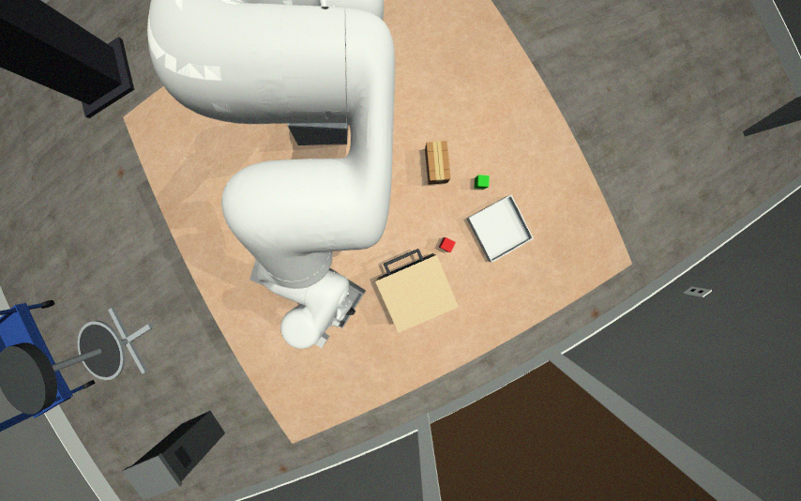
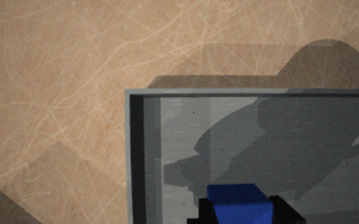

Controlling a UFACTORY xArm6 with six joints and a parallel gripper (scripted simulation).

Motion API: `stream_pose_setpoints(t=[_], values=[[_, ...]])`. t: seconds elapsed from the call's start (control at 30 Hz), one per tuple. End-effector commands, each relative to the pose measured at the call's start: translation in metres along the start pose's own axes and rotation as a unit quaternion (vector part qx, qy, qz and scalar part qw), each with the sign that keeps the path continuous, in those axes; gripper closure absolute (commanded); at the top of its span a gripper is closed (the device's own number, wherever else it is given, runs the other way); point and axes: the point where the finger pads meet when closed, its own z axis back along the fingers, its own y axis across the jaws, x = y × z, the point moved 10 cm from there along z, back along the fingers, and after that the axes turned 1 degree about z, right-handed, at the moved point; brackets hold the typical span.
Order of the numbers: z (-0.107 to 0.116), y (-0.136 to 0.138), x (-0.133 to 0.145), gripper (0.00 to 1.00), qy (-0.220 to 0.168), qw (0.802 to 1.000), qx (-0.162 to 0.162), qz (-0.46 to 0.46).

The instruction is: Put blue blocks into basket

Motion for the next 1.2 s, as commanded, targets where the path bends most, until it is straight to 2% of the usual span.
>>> stream_pose_setpoints(t=[0.0,1.17], values=[[0.0017,-0.0008,-0.0011,1.00,0.002,1.000,-0.001,0.000],[0.0075,-0.0008,-0.0011,1.00,0.002,1.000,-0.001,0.000]])
